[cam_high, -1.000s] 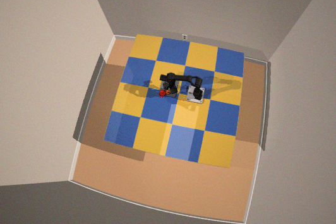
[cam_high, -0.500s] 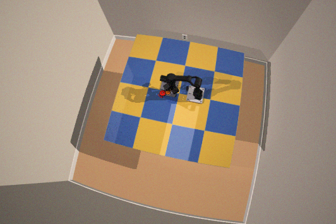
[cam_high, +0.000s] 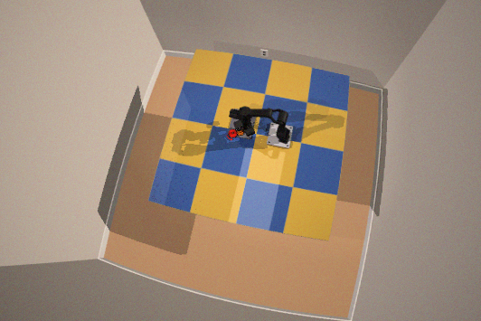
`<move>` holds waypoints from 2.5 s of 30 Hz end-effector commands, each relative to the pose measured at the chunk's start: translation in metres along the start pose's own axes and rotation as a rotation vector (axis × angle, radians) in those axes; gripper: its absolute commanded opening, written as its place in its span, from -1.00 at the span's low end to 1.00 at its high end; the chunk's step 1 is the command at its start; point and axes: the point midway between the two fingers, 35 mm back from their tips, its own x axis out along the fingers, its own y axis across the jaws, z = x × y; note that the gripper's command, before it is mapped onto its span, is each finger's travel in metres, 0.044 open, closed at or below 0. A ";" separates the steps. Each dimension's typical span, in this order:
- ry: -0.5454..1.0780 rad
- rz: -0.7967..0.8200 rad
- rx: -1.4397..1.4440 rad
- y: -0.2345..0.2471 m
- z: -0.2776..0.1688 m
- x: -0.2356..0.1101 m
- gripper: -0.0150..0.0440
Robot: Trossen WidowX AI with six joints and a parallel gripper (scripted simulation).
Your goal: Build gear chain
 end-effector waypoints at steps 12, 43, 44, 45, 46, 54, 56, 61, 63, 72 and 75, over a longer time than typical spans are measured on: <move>-0.001 0.003 0.212 0.000 -0.001 0.006 -0.49; -0.002 0.003 -0.093 0.000 0.000 0.013 -0.31; -0.002 0.003 -0.083 0.000 0.000 0.012 -0.22; -0.002 0.003 -0.070 0.000 0.000 0.012 -0.14; -0.002 0.003 -0.053 0.000 0.000 0.011 -0.05; -0.002 0.003 0.011 0.000 0.001 -0.008 -0.02; -0.002 0.003 0.019 0.000 0.001 -0.020 -0.02; 0.000 0.004 0.019 0.000 0.001 -0.030 0.07; 0.000 0.004 0.019 0.000 0.000 -0.047 0.25; 0.001 0.005 0.019 0.003 -0.003 -0.079 1.00; 0.001 0.005 0.019 0.003 -0.003 -0.079 1.00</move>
